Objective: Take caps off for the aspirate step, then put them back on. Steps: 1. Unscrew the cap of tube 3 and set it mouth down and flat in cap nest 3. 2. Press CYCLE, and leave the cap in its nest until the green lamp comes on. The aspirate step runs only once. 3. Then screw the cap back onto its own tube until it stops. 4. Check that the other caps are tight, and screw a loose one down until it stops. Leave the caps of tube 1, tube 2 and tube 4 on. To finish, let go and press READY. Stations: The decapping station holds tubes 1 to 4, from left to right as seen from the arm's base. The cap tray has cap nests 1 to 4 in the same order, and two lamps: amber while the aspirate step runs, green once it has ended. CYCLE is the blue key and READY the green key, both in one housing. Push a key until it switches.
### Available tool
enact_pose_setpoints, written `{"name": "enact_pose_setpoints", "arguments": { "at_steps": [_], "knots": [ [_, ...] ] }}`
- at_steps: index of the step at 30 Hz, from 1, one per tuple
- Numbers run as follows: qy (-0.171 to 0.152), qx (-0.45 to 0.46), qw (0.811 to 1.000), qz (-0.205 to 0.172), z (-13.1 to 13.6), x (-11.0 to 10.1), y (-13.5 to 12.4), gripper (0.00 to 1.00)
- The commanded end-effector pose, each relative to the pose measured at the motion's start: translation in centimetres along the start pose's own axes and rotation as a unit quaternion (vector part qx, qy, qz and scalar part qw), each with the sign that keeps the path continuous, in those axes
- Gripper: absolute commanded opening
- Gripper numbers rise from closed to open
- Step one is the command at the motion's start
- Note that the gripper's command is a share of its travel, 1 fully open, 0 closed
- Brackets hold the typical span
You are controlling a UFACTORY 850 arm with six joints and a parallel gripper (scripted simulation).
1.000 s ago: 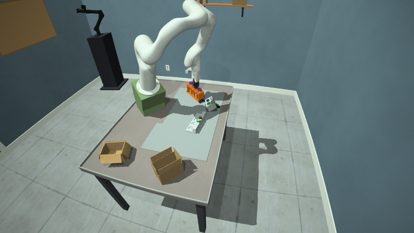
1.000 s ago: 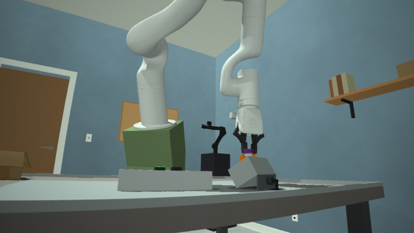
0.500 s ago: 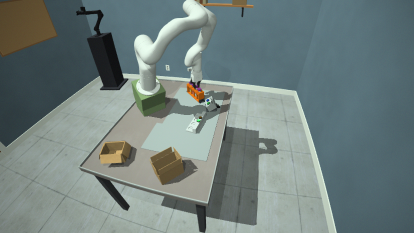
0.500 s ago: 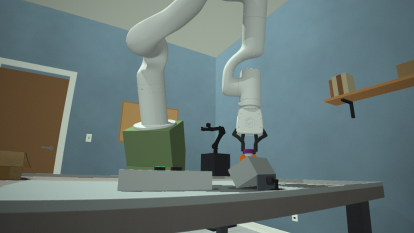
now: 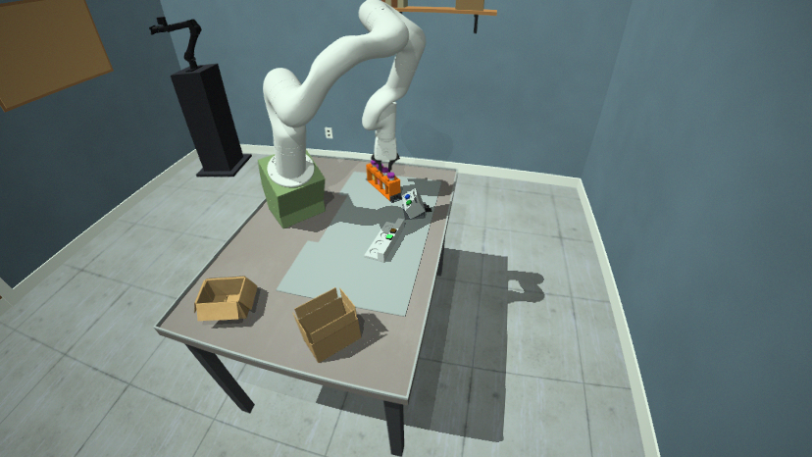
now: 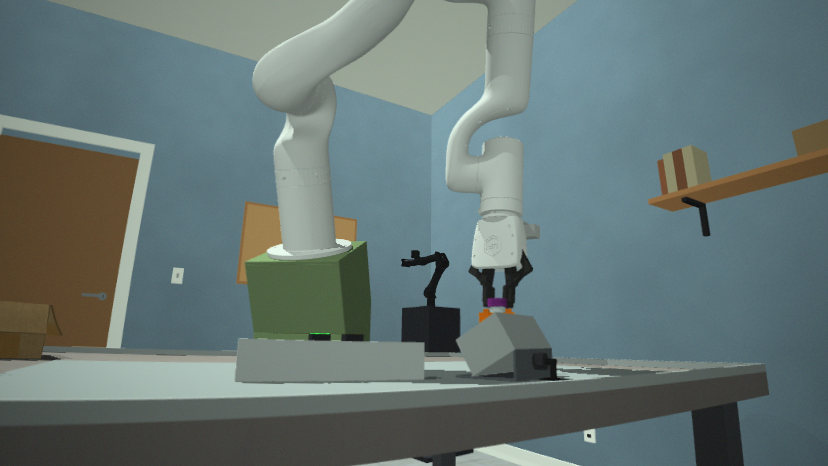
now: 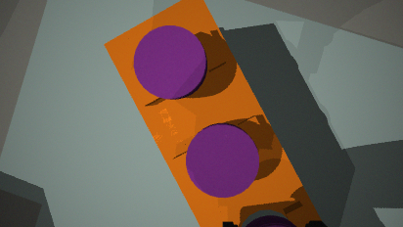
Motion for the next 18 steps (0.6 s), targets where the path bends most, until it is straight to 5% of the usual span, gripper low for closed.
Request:
{"name": "enact_pose_setpoints", "arguments": {
  "at_steps": [1, 12, 13, 18],
  "knots": [
    [-0.028, 0.136, 0.990, 0.012, -0.52, 0.01, -0.10, 0.00],
    [-0.030, 0.155, 0.987, 0.013, -0.56, 0.01, -0.11, 0.00],
    [-0.030, 0.155, 0.987, 0.013, -0.55, 0.01, -0.11, 0.46],
    [-0.030, 0.155, 0.987, 0.013, -0.56, 0.01, -0.11, 0.46]
  ]
}}
Point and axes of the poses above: the point where the finger pads meet when closed, its own x axis out along the fingers, its own z axis across the jaws, y = z × x, the point moved 9 cm from there along -x, back along the fingers, and after that the axes turned 7 degrees about -x, right-handed, at the moved point
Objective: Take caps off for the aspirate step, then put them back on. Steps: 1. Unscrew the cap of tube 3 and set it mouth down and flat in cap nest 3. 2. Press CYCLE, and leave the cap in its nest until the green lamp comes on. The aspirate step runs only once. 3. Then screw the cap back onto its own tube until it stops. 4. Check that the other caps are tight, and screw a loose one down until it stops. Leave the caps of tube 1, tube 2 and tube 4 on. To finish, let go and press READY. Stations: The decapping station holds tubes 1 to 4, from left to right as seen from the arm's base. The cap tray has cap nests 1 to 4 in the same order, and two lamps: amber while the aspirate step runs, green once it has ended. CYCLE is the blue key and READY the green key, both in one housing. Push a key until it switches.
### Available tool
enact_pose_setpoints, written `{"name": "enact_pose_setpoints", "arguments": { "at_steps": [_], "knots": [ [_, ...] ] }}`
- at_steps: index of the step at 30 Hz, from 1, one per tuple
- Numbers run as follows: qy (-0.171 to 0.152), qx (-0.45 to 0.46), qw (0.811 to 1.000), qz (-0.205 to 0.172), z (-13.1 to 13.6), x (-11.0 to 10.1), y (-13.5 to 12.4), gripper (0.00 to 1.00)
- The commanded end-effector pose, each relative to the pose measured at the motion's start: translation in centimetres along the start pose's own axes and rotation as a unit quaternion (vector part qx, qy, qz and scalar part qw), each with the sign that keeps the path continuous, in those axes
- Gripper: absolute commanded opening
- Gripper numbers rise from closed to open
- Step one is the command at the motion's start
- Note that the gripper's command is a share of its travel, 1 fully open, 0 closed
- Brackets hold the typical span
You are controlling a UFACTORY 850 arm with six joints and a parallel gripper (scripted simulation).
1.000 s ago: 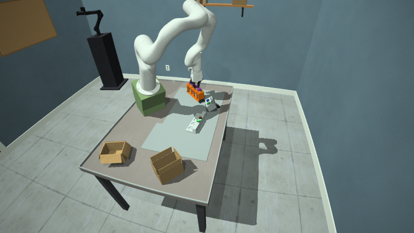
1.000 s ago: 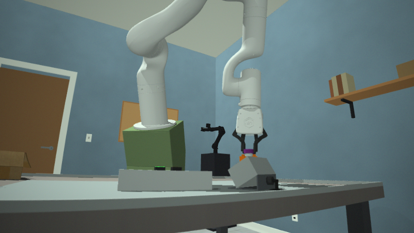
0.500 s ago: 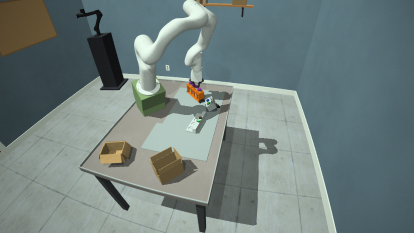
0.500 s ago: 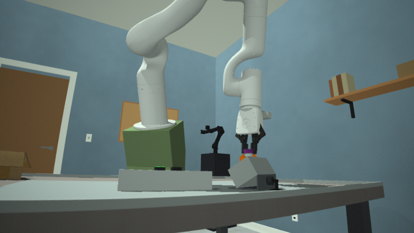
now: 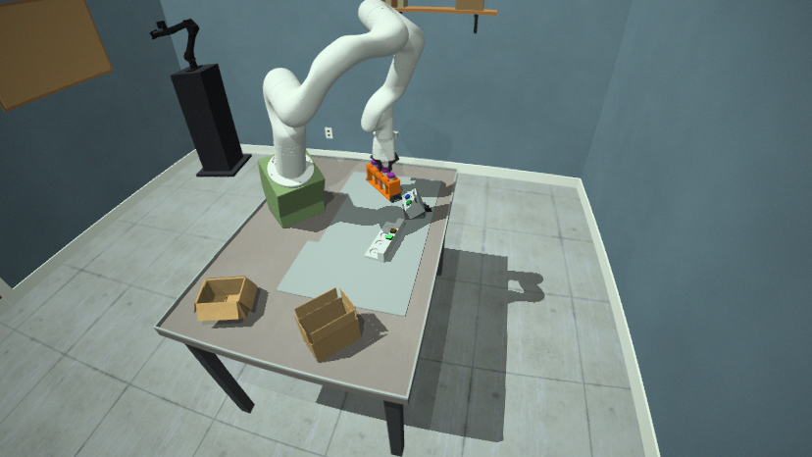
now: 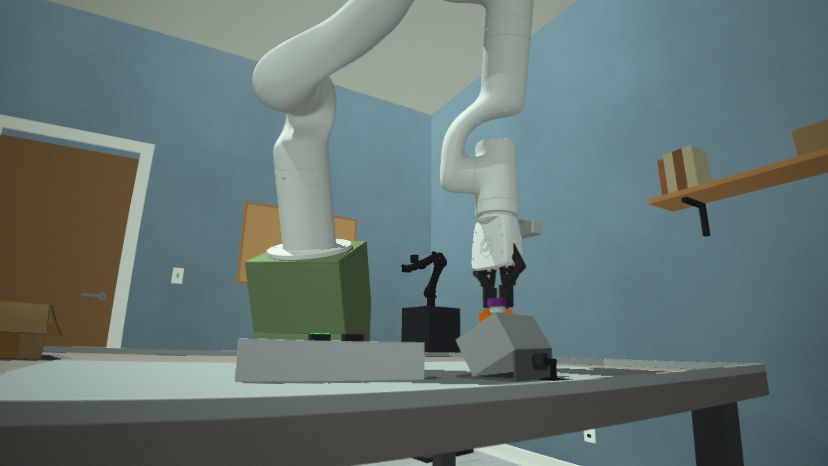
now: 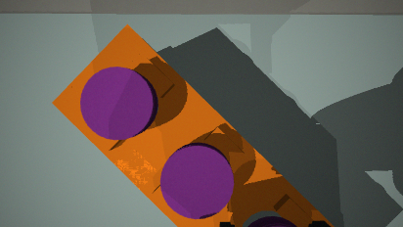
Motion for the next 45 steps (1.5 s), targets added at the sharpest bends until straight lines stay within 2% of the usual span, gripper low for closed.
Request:
{"name": "enact_pose_setpoints", "arguments": {
  "at_steps": [1, 8, 12, 17, 23, 25, 32, 40, 42, 45],
  "knots": [
    [-0.008, 0.003, 1.000, 0.006, -0.02, -0.04, -0.06, 0.46],
    [-0.009, -0.017, 1.000, 0.005, -0.02, -0.09, -0.07, 0.46],
    [-0.009, -0.097, 0.995, 0.005, -0.03, -0.18, -0.07, 0.46],
    [-0.009, -0.196, 0.981, 0.004, -0.03, -0.18, -0.07, 0.46],
    [-0.010, -0.312, 0.950, 0.003, -0.03, -0.18, -0.07, 0.46],
    [-0.010, -0.312, 0.950, 0.003, -0.03, -0.18, -0.07, 0.46],
    [-0.010, -0.442, 0.897, 0.001, -0.03, -0.18, -0.07, 0.46],
    [-0.011, -0.576, 0.817, 0.000, -0.03, -0.18, -0.08, 0.46],
    [-0.011, -0.576, 0.817, 0.000, -0.03, -0.18, -0.08, 0.46],
    [-0.010, -0.627, 0.779, -0.001, -0.03, -0.18, -0.07, 0.46]
  ]
}}
Point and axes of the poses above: the point where the finger pads meet when closed, its own x axis out along the fingers, its own z axis across the jaws, y = z × x, the point moved 9 cm from there along -x, back along the fingers, and after that the axes turned 7 degrees about -x, right-handed, at the moved point
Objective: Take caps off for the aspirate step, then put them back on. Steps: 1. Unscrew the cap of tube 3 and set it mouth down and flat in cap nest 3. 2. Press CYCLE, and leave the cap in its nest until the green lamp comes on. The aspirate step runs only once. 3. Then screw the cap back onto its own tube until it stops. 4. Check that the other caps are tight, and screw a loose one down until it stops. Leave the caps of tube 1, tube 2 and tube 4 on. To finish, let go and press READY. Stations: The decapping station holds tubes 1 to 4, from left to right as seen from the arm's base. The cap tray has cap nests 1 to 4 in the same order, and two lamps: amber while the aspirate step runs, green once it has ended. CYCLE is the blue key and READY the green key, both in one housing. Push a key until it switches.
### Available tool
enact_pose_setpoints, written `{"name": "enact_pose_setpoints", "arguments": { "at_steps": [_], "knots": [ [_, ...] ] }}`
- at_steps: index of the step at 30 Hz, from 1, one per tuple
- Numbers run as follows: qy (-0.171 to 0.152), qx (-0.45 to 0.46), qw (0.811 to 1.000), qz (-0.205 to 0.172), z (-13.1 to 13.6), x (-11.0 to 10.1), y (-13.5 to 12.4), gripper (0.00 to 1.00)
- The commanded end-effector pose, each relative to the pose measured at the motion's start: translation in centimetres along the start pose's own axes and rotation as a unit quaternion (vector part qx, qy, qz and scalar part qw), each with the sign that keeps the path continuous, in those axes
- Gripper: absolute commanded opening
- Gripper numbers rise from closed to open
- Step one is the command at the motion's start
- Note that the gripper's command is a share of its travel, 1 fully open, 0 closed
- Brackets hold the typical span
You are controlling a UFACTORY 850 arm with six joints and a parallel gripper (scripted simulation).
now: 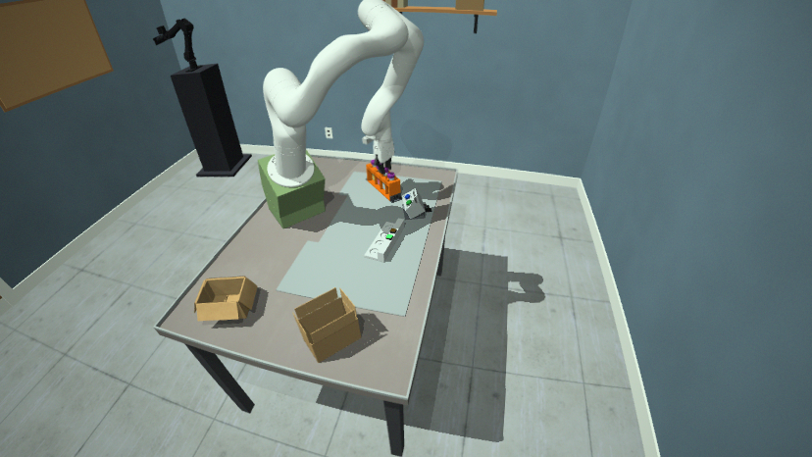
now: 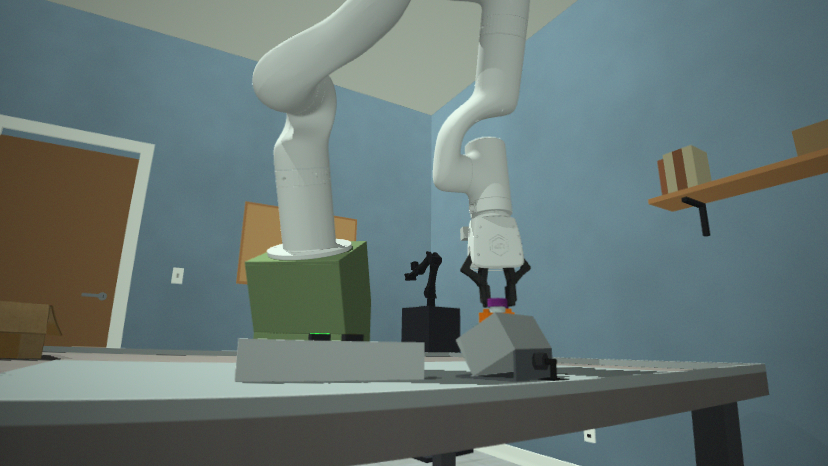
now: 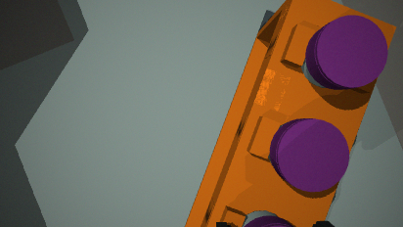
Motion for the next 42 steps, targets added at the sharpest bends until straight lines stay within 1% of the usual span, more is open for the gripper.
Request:
{"name": "enact_pose_setpoints", "arguments": {
  "at_steps": [1, 5, 6, 17, 18, 32, 37, 40, 41, 42],
  "knots": [
    [0.026, -0.118, 0.993, 0.008, 0.55, -0.02, -0.13, 0.46],
    [0.026, -0.197, 0.980, 0.010, 0.55, -0.03, -0.13, 0.46],
    [0.026, -0.202, 0.979, 0.010, 0.55, -0.02, -0.13, 0.46],
    [0.026, -0.202, 0.979, 0.010, 0.55, -0.03, -0.13, 0.46],
    [0.026, -0.202, 0.979, 0.010, 0.55, -0.03, -0.13, 0.00],
    [0.026, -0.202, 0.979, 0.010, 0.55, -0.03, -0.13, 0.00],
    [0.027, -0.078, 0.997, 0.007, 0.56, -0.03, -0.14, 0.00],
    [0.027, -0.007, 1.000, 0.005, 0.56, -0.03, -0.14, 0.00],
    [0.027, -0.003, 1.000, 0.005, 0.55, -0.03, -0.13, 0.00],
    [0.027, 0.022, 0.999, 0.004, 0.55, -0.03, -0.13, 0.00]
  ]
}}
Point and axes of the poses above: the point where the finger pads meet when closed, its own x axis out along the fingers, its own z axis across the jaws, y = z × x, the point moved 9 cm from there along -x, back along the fingers, and after that the axes turned 7 degrees about -x, right-handed, at the moved point
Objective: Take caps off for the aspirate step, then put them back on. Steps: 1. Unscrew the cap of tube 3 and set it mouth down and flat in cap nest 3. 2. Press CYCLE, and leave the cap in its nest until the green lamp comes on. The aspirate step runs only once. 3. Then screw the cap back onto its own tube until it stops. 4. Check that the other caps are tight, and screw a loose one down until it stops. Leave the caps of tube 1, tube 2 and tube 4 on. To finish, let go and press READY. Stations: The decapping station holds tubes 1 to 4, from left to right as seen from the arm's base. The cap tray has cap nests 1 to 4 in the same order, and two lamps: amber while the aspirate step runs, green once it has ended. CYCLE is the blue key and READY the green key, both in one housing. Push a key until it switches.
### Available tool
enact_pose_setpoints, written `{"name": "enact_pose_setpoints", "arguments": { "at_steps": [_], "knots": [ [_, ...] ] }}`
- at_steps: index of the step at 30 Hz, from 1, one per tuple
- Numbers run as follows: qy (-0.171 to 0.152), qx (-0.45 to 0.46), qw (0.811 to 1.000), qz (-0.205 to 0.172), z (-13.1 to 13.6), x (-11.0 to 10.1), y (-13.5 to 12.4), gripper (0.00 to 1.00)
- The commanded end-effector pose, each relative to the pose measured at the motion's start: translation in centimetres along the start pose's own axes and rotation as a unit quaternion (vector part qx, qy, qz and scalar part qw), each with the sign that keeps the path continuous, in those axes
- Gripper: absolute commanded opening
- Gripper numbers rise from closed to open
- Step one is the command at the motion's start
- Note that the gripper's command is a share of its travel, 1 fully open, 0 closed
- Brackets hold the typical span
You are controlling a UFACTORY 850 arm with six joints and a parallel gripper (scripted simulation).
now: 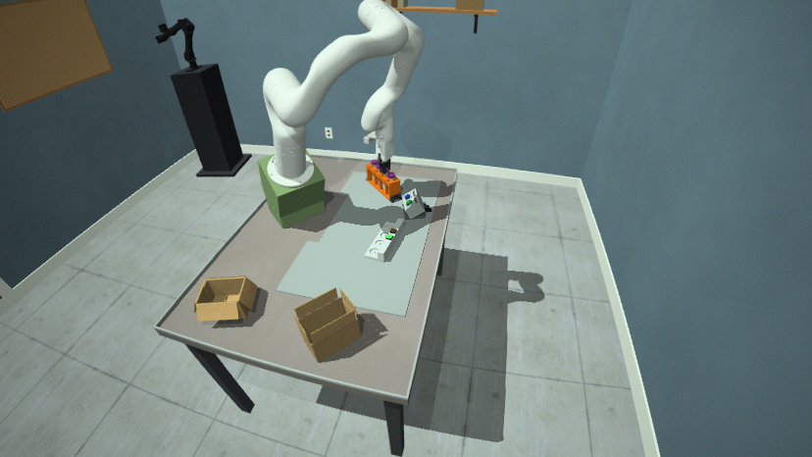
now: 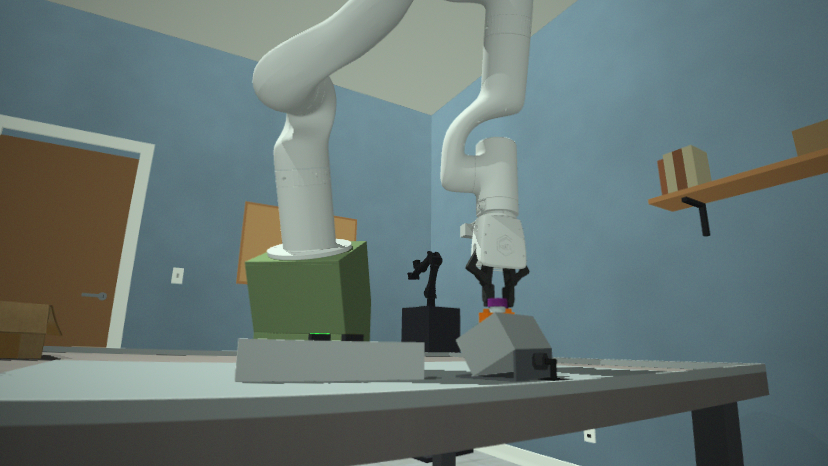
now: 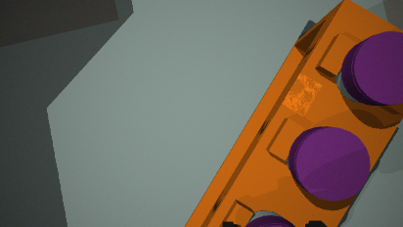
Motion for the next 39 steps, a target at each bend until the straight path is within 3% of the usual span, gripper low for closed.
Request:
{"name": "enact_pose_setpoints", "arguments": {
  "at_steps": [1, 6, 13, 20, 23, 28, 29, 32, 39],
  "knots": [
    [-0.008, 0.136, 0.991, -0.005, -0.12, -0.03, 0.09, 0.00],
    [-0.008, 0.185, 0.983, -0.005, -0.12, -0.03, 0.09, 0.00],
    [-0.009, 0.330, 0.944, -0.004, -0.12, -0.03, 0.09, 0.00],
    [-0.008, 0.460, 0.888, -0.002, -0.10, -0.03, 0.07, 0.00],
    [-0.010, 0.468, 0.884, -0.002, -0.12, -0.03, 0.09, 0.00],
    [-0.009, 0.572, 0.820, -0.001, -0.11, -0.03, 0.09, 0.00],
    [-0.010, 0.574, 0.819, -0.001, -0.12, -0.03, 0.09, 0.00],
    [-0.010, 0.622, 0.783, -0.001, -0.12, -0.03, 0.09, 0.00],
    [-0.010, 0.622, 0.783, -0.001, -0.12, -0.03, 0.09, 0.00]
  ]
}}
Point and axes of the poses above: the point where the finger pads meet when closed, its own x axis out along the fingers, its own z axis across the jaws, y = z × x, the point moved 9 cm from there along -x, back along the fingers, and after that the axes turned 7 degrees about -x, right-handed, at the moved point
